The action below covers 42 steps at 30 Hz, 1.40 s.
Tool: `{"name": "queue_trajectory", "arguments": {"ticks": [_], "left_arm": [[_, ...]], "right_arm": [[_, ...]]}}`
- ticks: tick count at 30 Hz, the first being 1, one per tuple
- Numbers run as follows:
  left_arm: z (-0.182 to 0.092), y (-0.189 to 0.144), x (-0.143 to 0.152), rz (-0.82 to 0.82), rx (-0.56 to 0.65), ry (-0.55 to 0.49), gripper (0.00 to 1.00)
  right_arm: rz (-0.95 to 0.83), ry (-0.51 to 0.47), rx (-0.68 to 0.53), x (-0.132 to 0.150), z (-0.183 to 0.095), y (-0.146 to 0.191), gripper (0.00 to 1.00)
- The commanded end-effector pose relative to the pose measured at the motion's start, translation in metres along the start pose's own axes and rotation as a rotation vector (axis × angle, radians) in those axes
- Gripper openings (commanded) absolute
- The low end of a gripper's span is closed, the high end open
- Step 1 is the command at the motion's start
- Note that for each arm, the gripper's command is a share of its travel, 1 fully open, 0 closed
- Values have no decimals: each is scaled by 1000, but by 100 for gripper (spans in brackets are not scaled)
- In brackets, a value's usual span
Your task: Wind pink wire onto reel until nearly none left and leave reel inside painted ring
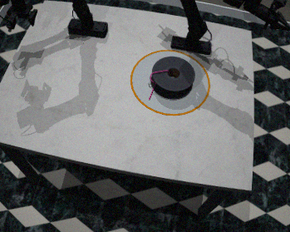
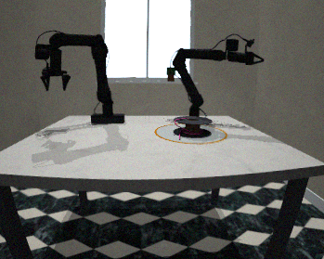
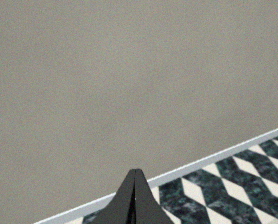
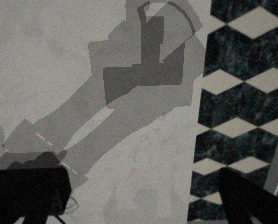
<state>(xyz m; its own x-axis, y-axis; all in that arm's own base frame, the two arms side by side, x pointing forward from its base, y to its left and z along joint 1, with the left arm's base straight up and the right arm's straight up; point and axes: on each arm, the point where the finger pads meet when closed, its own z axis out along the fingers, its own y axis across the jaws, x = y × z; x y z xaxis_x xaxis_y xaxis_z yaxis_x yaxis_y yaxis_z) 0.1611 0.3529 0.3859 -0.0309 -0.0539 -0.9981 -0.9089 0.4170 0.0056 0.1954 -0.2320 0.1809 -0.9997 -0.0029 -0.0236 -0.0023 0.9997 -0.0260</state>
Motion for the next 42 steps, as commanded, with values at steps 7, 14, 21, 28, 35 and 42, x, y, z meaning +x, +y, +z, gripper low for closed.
{"name": "queue_trajectory", "arguments": {"ticks": [7,14,21,28,35,42], "left_arm": [[-31,-133,-20,5,356,-62,0],[-111,-262,-16,18,758,-61,0],[-190,-326,-11,27,1024,-59,0],[-284,-367,-6,35,1295,-57,0],[-327,-377,-3,39,1411,-55,0],[-332,-378,-3,39,1423,-55,0]], "right_arm": [[-1,-31,38,-4,-16,-1,100],[-1,-31,38,-4,-16,-1,100],[-1,-31,38,-4,-16,-1,100],[-1,-31,38,-4,-16,-1,100],[-1,-31,38,-4,-16,-1,100],[-1,-31,38,-4,-16,-1,100]]}}
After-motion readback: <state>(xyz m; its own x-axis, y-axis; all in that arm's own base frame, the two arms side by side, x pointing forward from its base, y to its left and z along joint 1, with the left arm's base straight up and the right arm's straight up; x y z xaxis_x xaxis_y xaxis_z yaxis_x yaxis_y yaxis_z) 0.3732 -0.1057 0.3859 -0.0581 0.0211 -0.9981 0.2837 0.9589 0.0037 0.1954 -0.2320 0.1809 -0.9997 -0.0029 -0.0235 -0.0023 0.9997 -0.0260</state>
